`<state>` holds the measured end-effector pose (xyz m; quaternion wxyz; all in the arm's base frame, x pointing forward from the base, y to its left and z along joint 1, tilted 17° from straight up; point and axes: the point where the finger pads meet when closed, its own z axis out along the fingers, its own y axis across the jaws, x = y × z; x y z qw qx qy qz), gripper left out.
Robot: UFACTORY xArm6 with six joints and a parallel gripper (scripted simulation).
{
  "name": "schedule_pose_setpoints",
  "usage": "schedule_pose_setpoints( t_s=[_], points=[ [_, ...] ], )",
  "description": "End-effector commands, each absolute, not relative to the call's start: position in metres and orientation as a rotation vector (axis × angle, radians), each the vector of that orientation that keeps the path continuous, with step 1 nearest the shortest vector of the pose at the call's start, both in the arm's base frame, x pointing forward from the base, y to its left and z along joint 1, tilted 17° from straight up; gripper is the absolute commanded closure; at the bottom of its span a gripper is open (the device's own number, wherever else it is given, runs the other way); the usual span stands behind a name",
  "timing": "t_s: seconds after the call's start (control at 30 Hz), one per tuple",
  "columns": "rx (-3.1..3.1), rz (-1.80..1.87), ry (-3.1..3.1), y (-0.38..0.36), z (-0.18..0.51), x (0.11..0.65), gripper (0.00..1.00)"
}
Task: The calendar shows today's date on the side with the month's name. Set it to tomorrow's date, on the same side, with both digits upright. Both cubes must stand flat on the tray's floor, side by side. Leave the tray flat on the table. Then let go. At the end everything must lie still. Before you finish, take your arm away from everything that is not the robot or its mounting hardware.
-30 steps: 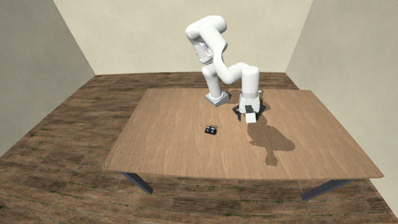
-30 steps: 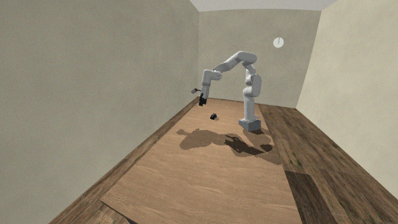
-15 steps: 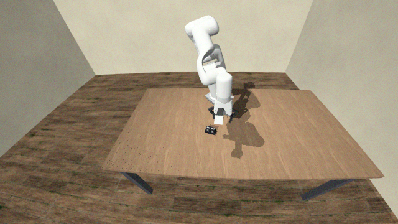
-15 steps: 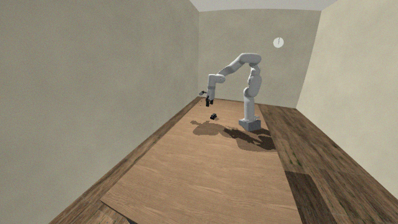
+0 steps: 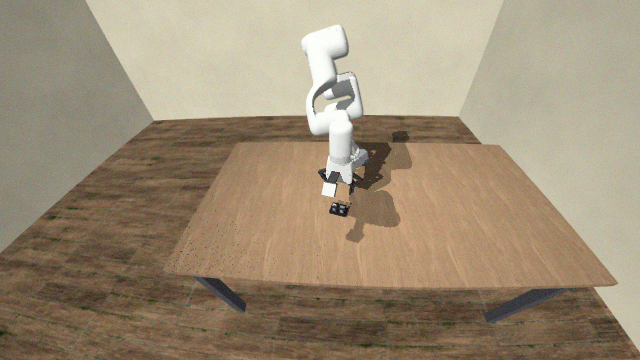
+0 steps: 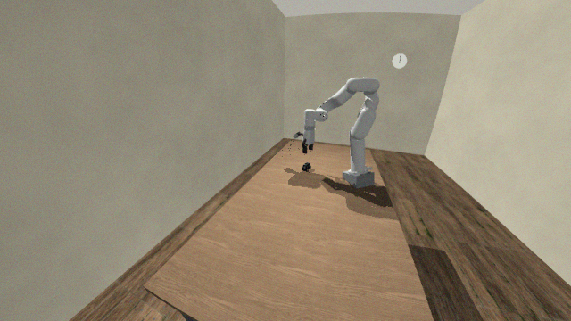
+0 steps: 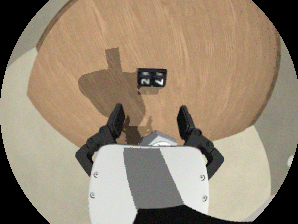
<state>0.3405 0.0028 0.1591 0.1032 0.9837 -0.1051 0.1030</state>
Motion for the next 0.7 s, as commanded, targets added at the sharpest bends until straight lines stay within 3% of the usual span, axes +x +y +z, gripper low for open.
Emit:
schedule_pose_setpoints(
  t_s=[0.0,0.5,0.67],
  points=[
    [2.903,0.308,-0.312,0.002,0.160,0.341,0.00],
    [2.905,0.297,-0.208,-0.002,0.161,0.334,0.00],
    [2.895,0.262,0.078,-0.013,0.161,0.314,0.00]
  ],
)
